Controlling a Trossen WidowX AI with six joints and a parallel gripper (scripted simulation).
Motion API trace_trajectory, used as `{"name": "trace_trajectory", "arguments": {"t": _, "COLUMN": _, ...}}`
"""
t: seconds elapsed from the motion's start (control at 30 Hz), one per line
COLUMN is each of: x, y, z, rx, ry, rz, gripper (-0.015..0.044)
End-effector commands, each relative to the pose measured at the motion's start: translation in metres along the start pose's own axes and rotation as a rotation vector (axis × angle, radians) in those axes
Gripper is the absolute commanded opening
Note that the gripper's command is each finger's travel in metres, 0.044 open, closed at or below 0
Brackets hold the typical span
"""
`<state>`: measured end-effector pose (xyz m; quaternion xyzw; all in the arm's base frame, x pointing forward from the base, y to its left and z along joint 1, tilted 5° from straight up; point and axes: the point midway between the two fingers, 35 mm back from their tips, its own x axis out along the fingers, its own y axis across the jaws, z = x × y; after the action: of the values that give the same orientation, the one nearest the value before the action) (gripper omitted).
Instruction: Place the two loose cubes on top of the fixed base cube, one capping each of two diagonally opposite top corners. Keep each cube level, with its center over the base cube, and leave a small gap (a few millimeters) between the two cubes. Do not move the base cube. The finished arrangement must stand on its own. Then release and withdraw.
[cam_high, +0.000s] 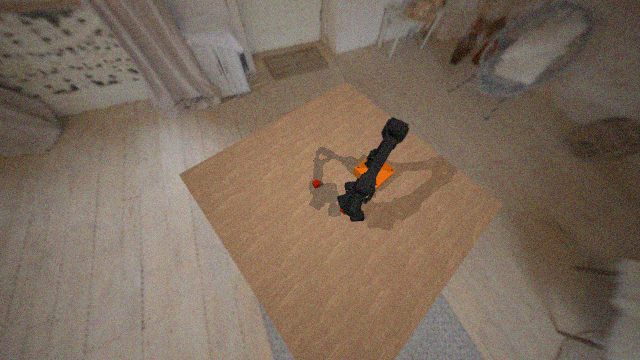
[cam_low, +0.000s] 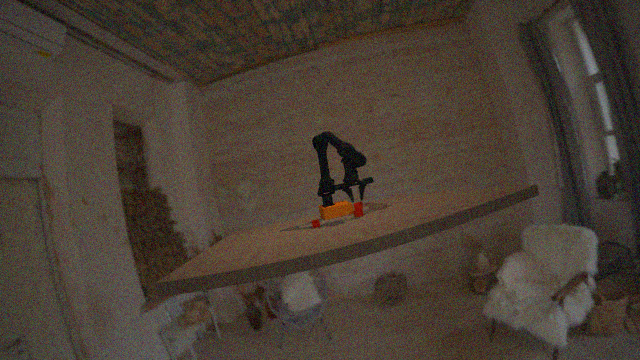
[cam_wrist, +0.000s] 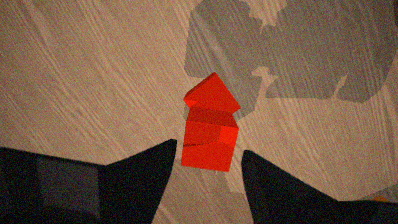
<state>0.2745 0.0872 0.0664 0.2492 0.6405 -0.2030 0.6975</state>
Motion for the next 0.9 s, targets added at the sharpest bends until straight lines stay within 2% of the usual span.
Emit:
{"name": "trace_trajectory", "arguments": {"t": 0.0, "x": -0.008, "y": 0.0, "z": 0.0, "rx": 0.0, "ry": -0.004, "rz": 0.005, "gripper": 0.0205}}
{"name": "trace_trajectory", "arguments": {"t": 0.2, "x": -0.013, "y": 0.0, "z": 0.0, "rx": 0.0, "ry": -0.004, "rz": 0.005, "gripper": 0.0205}}
{"name": "trace_trajectory", "arguments": {"t": 0.27, "x": -0.011, "y": -0.001, "z": 0.003, "rx": -0.027, "ry": -0.002, "rz": 0.003, "gripper": 0.0258}}
{"name": "trace_trajectory", "arguments": {"t": 0.87, "x": -0.026, "y": -0.041, "z": 0.07, "rx": -0.75, "ry": -0.004, "rz": -0.007, "gripper": 0.0265}}
